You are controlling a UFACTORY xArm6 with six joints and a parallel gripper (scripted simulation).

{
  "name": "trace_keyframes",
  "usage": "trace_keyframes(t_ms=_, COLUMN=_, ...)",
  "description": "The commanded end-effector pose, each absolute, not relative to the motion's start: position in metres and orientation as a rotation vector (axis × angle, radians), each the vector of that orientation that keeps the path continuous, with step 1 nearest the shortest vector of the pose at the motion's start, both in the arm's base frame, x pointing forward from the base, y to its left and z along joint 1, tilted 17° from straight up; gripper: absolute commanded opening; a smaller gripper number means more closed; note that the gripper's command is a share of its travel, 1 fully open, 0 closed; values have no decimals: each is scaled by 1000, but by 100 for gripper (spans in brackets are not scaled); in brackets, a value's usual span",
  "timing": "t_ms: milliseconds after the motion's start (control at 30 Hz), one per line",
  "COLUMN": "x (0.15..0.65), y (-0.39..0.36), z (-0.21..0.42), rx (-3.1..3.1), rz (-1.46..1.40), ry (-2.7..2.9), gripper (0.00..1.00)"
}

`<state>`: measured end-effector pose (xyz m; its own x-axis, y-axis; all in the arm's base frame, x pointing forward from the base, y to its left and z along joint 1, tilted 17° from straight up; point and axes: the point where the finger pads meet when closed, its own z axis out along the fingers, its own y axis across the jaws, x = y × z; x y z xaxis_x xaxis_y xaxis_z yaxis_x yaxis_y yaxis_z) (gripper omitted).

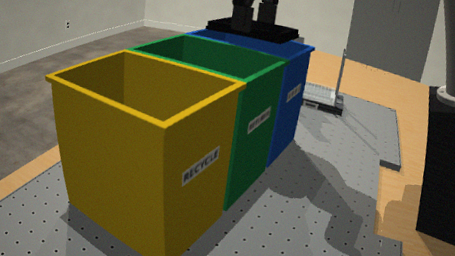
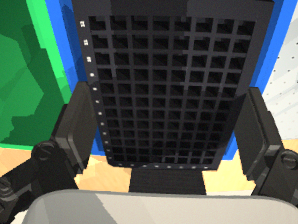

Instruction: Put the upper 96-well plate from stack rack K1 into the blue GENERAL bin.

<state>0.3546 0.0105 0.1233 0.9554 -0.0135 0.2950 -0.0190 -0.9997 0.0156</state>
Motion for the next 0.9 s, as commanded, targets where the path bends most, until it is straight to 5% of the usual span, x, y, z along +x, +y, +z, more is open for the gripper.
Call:
trace_keyframes(t_ms=0, x=356, y=11, z=124, rx=3088, rz=471, ry=-26, gripper=100)
trace_keyframes(t_ms=867, x=355, y=11, z=127, rx=3088, rz=471, ry=-26, gripper=100)
